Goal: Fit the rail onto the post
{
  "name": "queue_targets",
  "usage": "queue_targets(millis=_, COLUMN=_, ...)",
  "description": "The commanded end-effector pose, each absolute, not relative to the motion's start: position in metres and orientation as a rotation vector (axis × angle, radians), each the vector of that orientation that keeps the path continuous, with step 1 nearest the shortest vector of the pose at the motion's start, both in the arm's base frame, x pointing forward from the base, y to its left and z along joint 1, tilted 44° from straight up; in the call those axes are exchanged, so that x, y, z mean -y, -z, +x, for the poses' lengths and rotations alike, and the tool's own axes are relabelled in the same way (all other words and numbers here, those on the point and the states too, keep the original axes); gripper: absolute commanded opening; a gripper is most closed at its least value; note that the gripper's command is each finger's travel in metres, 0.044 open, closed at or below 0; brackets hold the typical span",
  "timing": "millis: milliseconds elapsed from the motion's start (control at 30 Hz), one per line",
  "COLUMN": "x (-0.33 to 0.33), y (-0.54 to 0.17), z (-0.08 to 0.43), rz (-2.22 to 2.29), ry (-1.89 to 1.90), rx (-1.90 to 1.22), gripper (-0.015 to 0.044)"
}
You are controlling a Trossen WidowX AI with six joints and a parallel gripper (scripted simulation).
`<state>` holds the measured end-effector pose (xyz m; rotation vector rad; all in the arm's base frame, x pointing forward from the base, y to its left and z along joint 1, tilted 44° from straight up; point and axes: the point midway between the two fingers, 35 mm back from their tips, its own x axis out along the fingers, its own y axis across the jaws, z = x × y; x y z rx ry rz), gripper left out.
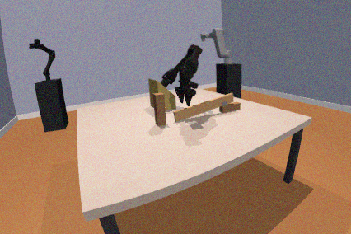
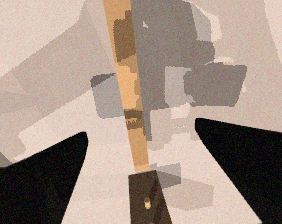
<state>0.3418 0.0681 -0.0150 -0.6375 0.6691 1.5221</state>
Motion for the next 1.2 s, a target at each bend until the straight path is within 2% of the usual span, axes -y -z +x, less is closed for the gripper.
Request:
queue_targets(millis=0, x=-0.076, y=0.012, z=0.337, rz=-0.639, ry=-1.577, rx=-0.639, gripper=0.044)
queue_targets(millis=1167, x=-0.11, y=0.05, z=0.334, rz=-0.637, ry=-1.577, rx=-0.642, gripper=0.044)
